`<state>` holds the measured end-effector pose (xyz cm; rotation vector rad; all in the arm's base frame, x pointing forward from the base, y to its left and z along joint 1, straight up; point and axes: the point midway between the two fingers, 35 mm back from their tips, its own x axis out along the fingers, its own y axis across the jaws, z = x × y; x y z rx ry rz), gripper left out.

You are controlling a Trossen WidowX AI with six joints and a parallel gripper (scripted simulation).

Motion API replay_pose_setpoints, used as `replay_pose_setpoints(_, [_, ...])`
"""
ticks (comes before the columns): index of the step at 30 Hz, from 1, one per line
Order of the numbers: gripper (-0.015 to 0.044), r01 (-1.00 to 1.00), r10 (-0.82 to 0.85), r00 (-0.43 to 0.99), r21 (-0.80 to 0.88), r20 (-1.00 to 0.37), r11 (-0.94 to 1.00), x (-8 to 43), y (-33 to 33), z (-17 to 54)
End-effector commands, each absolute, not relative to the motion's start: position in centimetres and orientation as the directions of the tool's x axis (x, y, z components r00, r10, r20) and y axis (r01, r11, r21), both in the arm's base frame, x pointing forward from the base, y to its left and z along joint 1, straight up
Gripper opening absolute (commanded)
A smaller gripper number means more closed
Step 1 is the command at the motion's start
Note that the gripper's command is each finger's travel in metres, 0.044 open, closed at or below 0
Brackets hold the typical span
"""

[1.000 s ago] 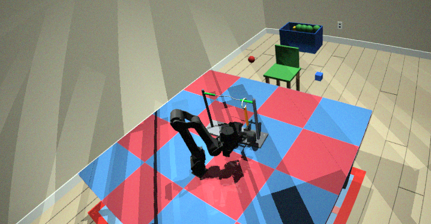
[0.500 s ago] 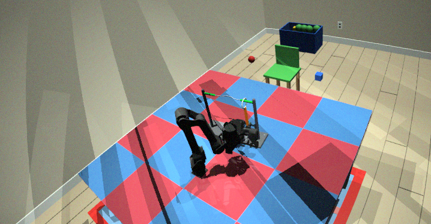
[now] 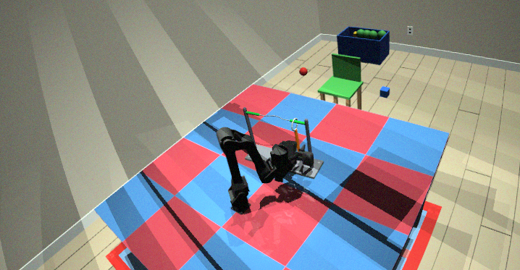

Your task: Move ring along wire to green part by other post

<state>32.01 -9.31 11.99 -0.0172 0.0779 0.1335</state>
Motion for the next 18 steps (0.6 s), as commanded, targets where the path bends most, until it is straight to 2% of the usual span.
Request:
replay_pose_setpoints(1, [0.0160, -0.131, 0.130, 0.989, -0.011, -0.074, 0.991, 32.85, -9.15, 11.98])
replay_pose_setpoints(18, [0.0160, -0.131, 0.130, 0.989, -0.011, -0.073, 0.991, 33.23, -9.02, 11.92])
